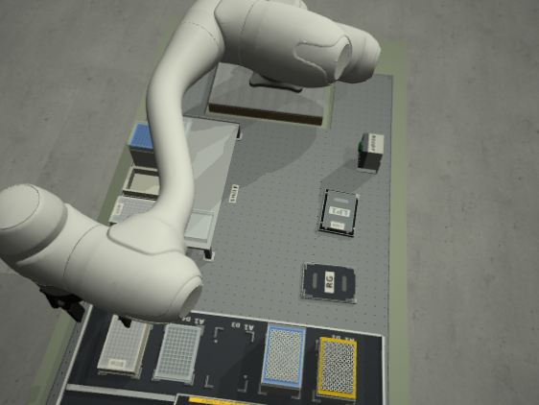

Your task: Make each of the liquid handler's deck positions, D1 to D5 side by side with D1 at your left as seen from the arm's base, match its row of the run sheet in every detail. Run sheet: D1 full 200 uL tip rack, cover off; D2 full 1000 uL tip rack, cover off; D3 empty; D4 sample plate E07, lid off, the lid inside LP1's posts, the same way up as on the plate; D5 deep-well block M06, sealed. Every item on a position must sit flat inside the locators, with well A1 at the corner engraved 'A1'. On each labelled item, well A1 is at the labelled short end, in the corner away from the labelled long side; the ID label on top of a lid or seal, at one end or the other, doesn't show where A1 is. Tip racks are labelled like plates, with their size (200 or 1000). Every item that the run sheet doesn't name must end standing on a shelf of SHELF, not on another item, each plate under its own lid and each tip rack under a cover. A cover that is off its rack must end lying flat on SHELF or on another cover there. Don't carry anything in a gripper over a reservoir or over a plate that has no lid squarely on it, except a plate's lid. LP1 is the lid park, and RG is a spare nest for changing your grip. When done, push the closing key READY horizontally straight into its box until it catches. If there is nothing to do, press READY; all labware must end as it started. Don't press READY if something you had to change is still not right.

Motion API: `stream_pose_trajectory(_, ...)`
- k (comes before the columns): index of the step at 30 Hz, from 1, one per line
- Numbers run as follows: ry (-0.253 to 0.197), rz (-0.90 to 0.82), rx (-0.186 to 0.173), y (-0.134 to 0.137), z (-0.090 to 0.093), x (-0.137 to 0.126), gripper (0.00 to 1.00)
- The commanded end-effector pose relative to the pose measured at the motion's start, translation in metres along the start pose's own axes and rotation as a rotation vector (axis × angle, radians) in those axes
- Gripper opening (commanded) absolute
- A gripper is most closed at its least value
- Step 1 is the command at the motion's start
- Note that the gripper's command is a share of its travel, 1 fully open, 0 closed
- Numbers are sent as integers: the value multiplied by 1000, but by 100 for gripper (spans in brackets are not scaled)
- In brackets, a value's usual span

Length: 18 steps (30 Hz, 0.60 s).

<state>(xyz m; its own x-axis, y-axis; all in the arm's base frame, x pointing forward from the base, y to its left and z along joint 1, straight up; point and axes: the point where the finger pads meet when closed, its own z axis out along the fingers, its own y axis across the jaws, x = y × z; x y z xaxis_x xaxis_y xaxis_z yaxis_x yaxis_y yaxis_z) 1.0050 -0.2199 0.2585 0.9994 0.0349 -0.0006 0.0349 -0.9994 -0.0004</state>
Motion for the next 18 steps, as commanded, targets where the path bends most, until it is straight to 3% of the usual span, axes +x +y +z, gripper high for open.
stream_pose_trajectory(1,2,0,0,0,-6,0,66)
stream_pose_trajectory(15,2,0,0,0,-24,0,66)
stream_pose_trajectory(18,2,0,0,0,-24,-15,67)
